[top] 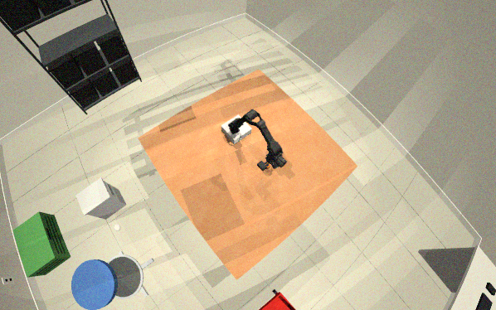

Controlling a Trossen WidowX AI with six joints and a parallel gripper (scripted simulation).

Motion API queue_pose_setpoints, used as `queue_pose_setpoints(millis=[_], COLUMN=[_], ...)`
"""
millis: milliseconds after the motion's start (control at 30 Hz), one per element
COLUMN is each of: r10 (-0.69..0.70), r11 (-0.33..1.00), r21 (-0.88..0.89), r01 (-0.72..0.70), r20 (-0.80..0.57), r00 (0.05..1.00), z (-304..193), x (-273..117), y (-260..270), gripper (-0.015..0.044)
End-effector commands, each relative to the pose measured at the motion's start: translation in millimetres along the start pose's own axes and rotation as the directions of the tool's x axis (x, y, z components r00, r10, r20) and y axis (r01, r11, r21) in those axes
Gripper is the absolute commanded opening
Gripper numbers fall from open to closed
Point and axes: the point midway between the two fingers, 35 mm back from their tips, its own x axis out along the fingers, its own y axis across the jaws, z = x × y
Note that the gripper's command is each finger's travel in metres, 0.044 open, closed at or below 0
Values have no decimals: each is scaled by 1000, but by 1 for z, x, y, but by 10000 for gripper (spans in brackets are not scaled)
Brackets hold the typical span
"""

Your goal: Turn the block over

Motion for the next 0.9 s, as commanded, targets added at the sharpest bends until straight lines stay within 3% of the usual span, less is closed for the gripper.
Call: queue_pose_setpoints(millis=[0, 667, 867], r10=[4, 4, 4], r11=[1000, 1000, 1000], r21=[-5, -5, -5], r01=[-4, -4, -4], r20=[2, 1, 1], r00=[1000, 1000, 1000], z=[0, 0, 0], x=[6, 37, 37], y=[1, 1, 1], gripper=[440, 440, 282])
